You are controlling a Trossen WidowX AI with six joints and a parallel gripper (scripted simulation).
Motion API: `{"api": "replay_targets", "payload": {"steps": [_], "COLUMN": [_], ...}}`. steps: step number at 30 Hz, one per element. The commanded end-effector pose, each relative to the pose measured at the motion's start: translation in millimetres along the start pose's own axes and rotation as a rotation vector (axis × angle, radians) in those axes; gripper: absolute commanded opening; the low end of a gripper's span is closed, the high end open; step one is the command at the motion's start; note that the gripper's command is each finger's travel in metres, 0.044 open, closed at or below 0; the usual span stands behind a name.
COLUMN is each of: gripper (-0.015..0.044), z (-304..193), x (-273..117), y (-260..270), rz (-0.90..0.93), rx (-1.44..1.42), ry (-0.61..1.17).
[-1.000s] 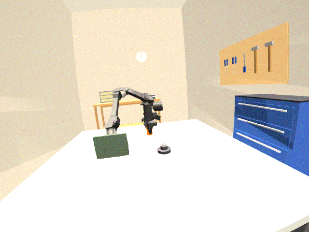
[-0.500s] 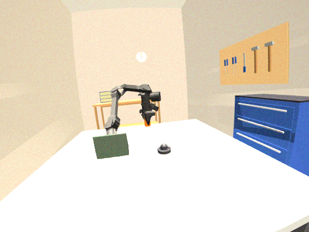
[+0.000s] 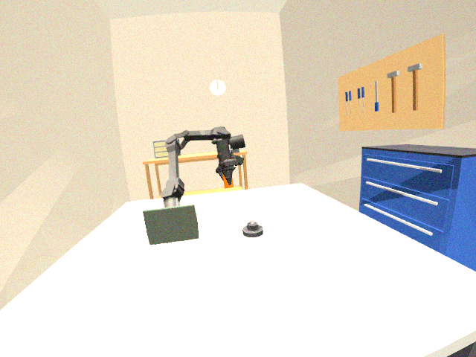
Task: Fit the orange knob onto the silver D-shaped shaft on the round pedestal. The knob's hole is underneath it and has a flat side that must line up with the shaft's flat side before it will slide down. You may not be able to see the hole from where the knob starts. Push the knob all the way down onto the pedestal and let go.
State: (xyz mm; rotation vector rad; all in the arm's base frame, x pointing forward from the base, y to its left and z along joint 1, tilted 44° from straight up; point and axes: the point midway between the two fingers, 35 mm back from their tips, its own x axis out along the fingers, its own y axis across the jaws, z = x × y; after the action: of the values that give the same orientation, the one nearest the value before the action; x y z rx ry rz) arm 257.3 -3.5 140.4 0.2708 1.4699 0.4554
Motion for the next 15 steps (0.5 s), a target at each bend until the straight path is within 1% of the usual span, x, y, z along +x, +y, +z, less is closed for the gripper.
{"api": "replay_targets", "payload": {"steps": [1,15], "gripper": [0.0000,0.0000], "z": [3,12], "x": [-11,-42], "y": [-1,-2], "rz": [-0.094,-0.399], "rx": [0.001,0.003], "ry": [-0.009,-0.010]}}
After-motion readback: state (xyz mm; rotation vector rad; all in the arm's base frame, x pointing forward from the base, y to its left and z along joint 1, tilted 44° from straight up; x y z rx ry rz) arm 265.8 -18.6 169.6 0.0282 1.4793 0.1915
